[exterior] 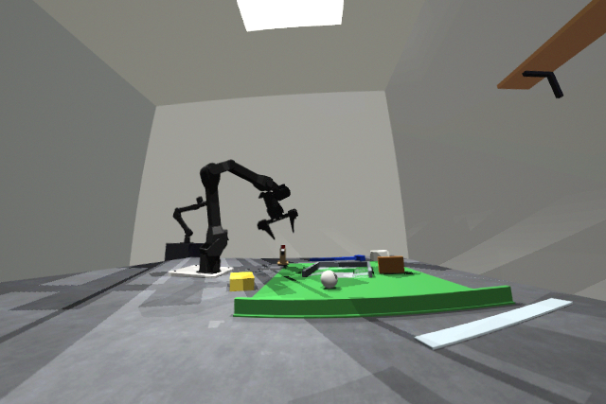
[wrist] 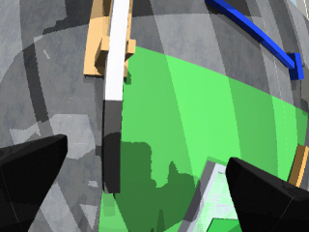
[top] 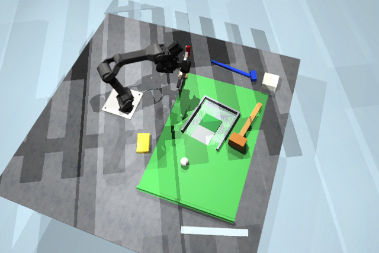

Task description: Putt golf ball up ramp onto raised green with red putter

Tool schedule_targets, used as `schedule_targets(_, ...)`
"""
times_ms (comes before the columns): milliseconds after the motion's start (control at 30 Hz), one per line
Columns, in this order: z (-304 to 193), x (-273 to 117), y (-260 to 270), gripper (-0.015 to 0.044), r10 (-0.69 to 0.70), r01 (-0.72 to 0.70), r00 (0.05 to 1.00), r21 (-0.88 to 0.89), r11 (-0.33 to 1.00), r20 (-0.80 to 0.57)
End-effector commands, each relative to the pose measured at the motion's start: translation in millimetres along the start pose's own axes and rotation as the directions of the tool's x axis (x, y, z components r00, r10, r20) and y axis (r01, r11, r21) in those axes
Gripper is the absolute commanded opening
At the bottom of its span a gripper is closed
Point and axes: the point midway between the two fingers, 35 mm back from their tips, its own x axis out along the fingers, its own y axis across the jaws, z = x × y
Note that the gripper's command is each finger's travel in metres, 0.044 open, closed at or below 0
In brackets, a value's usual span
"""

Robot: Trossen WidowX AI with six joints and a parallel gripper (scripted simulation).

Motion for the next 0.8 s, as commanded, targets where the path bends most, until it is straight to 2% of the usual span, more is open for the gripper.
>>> schedule_targets(0,-25,27,7,0.044,0.331,-0.331,0.943,-0.002,0.944,-0.035)
schedule_targets(300,-21,30,7,0.044,0.331,-0.331,0.943,-0.002,0.944,-0.035)
schedule_targets(767,-29,60,17,0.044,0.331,-0.331,0.943,-0.002,0.944,-0.035)
